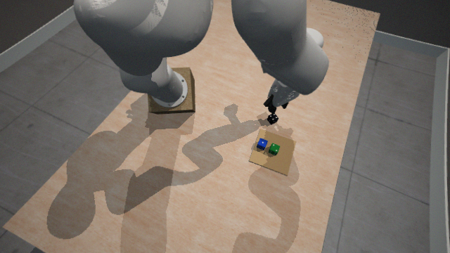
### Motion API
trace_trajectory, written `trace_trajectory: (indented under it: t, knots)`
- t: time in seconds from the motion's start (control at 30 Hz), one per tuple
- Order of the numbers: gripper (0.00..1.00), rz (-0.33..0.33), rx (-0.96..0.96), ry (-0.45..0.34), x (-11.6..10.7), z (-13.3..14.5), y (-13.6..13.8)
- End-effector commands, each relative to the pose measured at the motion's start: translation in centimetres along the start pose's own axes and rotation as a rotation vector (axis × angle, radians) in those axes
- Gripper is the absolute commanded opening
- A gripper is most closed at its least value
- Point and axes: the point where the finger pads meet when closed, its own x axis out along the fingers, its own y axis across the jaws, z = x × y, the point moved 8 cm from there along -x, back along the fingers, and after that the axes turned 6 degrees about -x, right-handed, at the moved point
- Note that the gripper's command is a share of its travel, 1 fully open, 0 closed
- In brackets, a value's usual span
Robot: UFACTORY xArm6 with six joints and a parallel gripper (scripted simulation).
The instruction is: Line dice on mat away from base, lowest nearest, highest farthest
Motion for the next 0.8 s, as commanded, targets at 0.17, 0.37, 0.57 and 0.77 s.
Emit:
trace_trajectory:
  t: [0.17, 0.37, 0.57, 0.77]
  knots:
    - [0.47, 0.003, 0.001, -0.001, 0.0, 0.1, 0.1]
    - [0.47, 0.003, 0.0, -0.001, 0.2, 0.1, 0.1]
    - [0.47, 0.003, 0.0, -0.001, 0.6, 0.1, 0.1]
    - [0.47, 0.003, 0.0, -0.001, 1.3, 0.1, 0.1]
